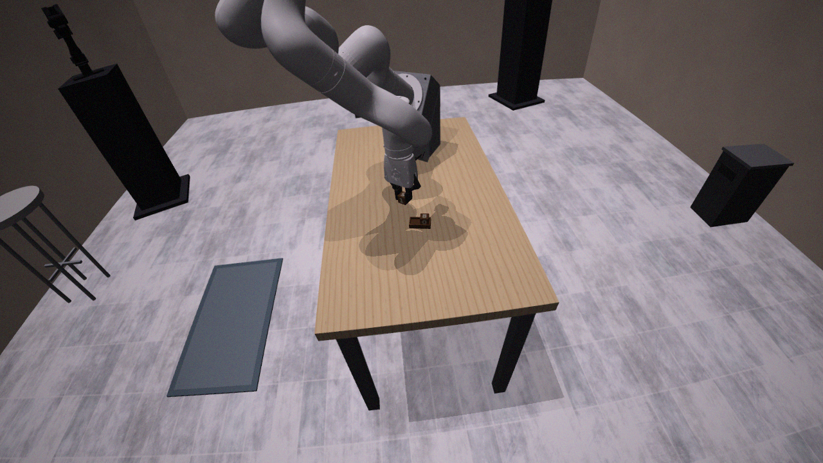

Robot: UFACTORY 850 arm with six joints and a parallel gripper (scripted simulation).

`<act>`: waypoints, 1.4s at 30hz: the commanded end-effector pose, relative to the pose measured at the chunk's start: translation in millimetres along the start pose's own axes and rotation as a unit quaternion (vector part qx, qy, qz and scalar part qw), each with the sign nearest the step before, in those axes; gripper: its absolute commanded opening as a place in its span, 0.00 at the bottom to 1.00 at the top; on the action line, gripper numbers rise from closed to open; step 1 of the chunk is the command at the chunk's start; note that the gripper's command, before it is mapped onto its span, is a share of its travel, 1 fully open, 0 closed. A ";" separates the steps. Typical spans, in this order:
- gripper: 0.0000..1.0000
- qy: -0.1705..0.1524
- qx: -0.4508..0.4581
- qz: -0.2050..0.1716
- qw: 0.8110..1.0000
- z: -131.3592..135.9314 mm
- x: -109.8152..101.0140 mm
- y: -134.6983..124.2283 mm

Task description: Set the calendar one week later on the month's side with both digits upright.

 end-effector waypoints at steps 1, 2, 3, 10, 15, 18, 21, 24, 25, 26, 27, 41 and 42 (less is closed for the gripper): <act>0.27 0.004 -0.087 0.006 0.996 -3.9 0.4 -2.6; 0.27 0.004 -0.089 0.006 0.996 -4.1 0.4 -2.7; 0.27 0.003 -0.114 0.006 0.993 -5.4 0.6 -3.2; 0.27 0.003 -0.208 0.006 0.978 -10.6 1.2 -5.2; 0.27 0.002 -0.268 0.006 0.963 -14.0 1.5 -6.4; 0.27 0.002 -0.291 0.006 0.957 -15.3 1.6 -6.8; 0.27 0.002 -0.330 0.006 0.944 -17.6 1.8 -7.6; 0.27 0.002 -0.369 0.006 0.930 -19.9 2.0 -8.4; 0.27 0.002 -0.391 0.006 0.920 -21.2 2.1 -8.8; 0.27 0.002 -0.403 0.006 0.915 -21.9 2.1 -9.0; 0.27 0.002 -0.406 0.006 0.914 -22.1 2.2 -9.1; 0.27 0.001 -0.572 0.006 0.820 -32.6 2.7 -12.2; 0.27 0.001 -0.584 0.007 0.812 -33.4 2.8 -12.5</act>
Point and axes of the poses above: the point where the finger pads meet when closed, its own x axis out along the fingers, its own z axis across the jaws, y = z × x, the point moved 5 cm from there along -x, back along the fingers, and after that the axes turned 7 degrees about -x, right-handed, at the moved point
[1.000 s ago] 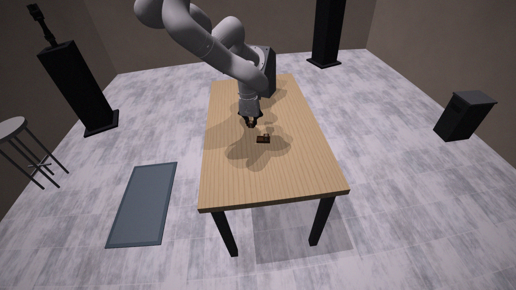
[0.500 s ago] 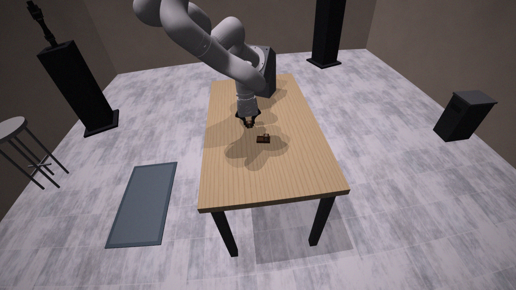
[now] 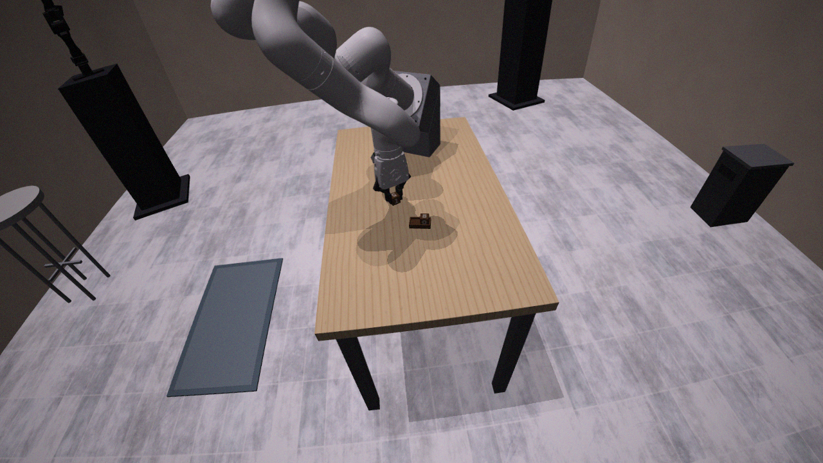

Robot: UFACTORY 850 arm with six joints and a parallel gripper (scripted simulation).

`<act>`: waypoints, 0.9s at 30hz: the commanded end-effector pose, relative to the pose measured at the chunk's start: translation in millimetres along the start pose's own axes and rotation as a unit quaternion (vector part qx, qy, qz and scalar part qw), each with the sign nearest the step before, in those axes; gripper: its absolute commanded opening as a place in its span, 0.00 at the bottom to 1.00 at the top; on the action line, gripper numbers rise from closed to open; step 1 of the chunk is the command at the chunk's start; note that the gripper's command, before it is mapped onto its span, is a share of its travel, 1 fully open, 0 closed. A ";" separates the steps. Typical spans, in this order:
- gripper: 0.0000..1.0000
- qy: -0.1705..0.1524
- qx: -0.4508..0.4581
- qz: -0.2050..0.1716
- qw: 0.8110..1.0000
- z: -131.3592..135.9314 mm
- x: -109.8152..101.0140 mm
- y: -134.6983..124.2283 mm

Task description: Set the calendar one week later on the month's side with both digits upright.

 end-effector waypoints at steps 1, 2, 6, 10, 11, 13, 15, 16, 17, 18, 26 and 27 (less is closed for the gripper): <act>0.27 -0.003 -0.086 0.007 0.996 -3.6 0.0 2.5; 0.27 -0.003 -0.094 0.007 0.996 -3.9 0.0 2.8; 0.27 -0.004 -0.127 0.006 0.992 -5.2 0.1 4.3; 0.27 -0.004 -0.190 0.006 0.982 -7.6 0.2 7.0; 0.27 -0.004 -0.212 0.006 0.977 -8.4 0.2 7.9; 0.27 -0.004 -0.239 0.006 0.971 -9.4 0.2 9.1; 0.27 -0.004 -0.265 0.006 0.964 -10.4 0.2 10.3; 0.27 -0.004 -0.272 0.006 0.962 -10.7 0.2 10.6; 0.27 -0.004 -0.291 0.006 0.957 -11.4 0.2 11.5; 0.27 -0.004 -0.296 0.006 0.955 -11.6 0.2 11.7; 0.27 -0.005 -0.387 0.006 0.922 -15.1 0.2 15.9; 0.27 -0.005 -0.400 0.006 0.916 -15.6 0.2 16.5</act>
Point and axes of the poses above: the point where the finger pads meet when closed, its own x axis out along the fingers, its own z axis across the jaws, y = z × x, the point moved 5 cm from there along -x, back along the fingers, and after that the axes turned 7 degrees about -x, right-handed, at the moved point
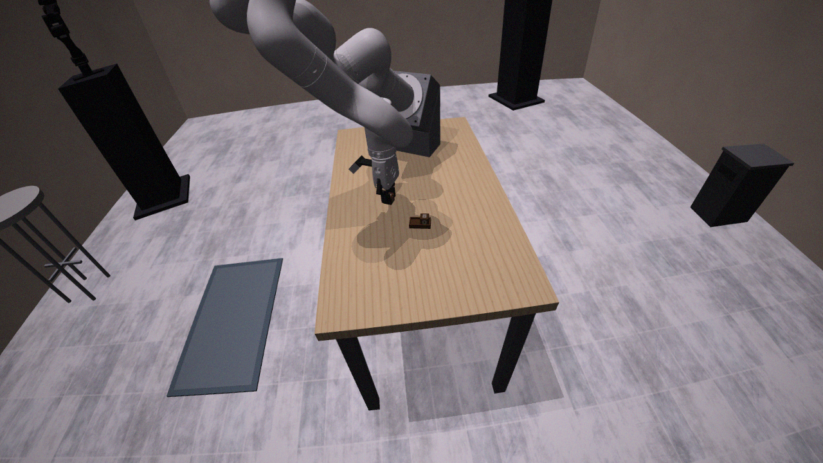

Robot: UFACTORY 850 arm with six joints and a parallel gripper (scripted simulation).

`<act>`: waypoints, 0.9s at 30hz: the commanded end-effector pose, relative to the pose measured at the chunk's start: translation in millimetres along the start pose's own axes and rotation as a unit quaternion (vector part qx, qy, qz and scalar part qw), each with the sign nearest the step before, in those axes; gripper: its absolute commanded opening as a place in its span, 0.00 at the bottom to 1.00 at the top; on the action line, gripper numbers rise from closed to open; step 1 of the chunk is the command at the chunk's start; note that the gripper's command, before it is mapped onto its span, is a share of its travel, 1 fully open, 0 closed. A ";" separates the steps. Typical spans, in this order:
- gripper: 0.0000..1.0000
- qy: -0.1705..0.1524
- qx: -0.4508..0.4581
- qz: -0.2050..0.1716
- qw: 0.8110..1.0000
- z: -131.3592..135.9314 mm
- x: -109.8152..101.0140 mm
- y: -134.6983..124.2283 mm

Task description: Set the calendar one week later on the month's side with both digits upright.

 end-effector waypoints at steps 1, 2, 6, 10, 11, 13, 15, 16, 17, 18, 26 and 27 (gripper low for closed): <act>0.27 -0.005 -0.085 0.003 0.996 -0.8 -0.2 4.2; 0.27 -0.005 -0.095 0.003 0.995 -0.7 -0.2 4.8; 0.27 -0.006 -0.122 0.003 0.992 -0.7 -0.2 6.3; 0.27 -0.006 -0.130 0.003 0.991 -0.7 -0.2 6.7; 0.27 -0.006 -0.130 0.003 0.991 -0.7 -0.2 6.7; 0.27 -0.006 -0.130 0.003 0.991 -0.7 -0.2 6.8; 0.27 -0.006 -0.130 0.003 0.991 -0.7 -0.2 6.8; 0.27 -0.006 -0.130 0.003 0.991 -0.7 -0.2 6.8; 0.27 -0.006 -0.130 0.003 0.991 -0.7 -0.2 6.8; 0.27 -0.006 -0.130 0.003 0.991 -0.7 -0.2 6.8; 0.27 -0.006 -0.130 0.003 0.991 -0.7 0.1 6.8; 0.27 -0.006 -0.130 0.003 0.991 -0.7 0.6 6.8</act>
Point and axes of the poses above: the point where the finger pads meet when closed, its own x axis out along the fingers, its own z axis across the jaws, y = z × x, the point moved 5 cm from there along -x, back along the fingers, and after that the axes turned 7 degrees about -x, right-handed, at the moved point
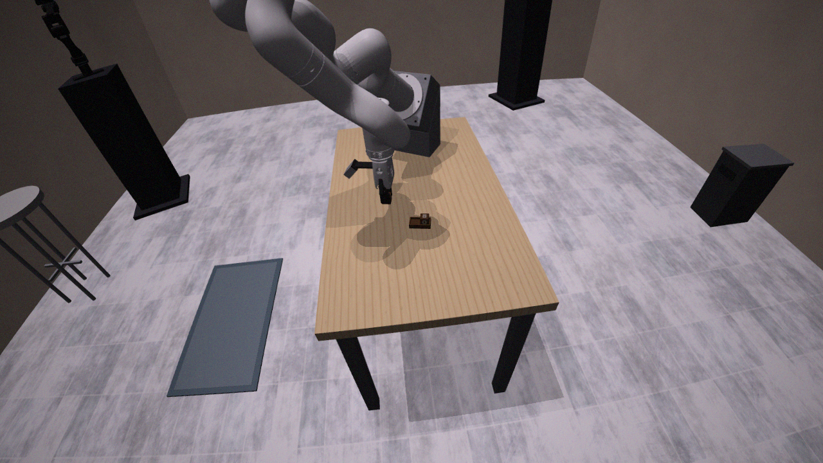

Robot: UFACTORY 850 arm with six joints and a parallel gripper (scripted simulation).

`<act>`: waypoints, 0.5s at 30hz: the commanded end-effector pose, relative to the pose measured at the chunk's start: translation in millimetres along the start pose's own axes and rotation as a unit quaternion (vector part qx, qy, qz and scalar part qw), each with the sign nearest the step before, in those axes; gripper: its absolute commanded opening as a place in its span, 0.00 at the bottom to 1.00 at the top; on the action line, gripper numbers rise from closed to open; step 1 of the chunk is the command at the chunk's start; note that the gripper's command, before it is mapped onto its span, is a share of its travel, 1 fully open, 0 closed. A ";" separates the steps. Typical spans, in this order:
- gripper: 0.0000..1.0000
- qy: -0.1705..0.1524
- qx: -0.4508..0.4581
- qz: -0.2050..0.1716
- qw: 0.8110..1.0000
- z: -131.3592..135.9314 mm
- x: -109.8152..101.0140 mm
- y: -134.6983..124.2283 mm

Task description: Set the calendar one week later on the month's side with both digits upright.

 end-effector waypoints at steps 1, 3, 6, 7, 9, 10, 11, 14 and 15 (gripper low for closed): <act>0.27 0.000 0.000 0.000 1.000 -0.2 0.7 0.0; 0.27 0.000 0.000 0.000 1.000 -0.2 1.4 0.0; 0.27 0.000 0.000 0.000 1.000 -0.2 5.4 -0.1; 0.27 0.000 0.000 0.000 1.000 -0.2 7.5 -0.1; 0.27 0.000 0.000 0.000 1.000 -0.2 12.7 -0.1; 0.27 0.000 0.000 0.000 1.000 -0.2 15.9 -0.1; 0.27 0.000 0.000 0.000 1.000 -0.2 19.5 -0.1; 0.27 0.000 0.000 0.000 1.000 -0.2 32.4 -0.2; 0.27 0.000 0.000 0.000 1.000 -0.2 37.5 -0.2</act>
Point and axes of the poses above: the point where the finger pads meet when closed, its own x axis out along the fingers, its own z axis across the jaws, y = z × x, the point moved 5 cm from there along -x, back along the fingers, and after that the axes turned 7 degrees about -x, right-handed, at the moved point
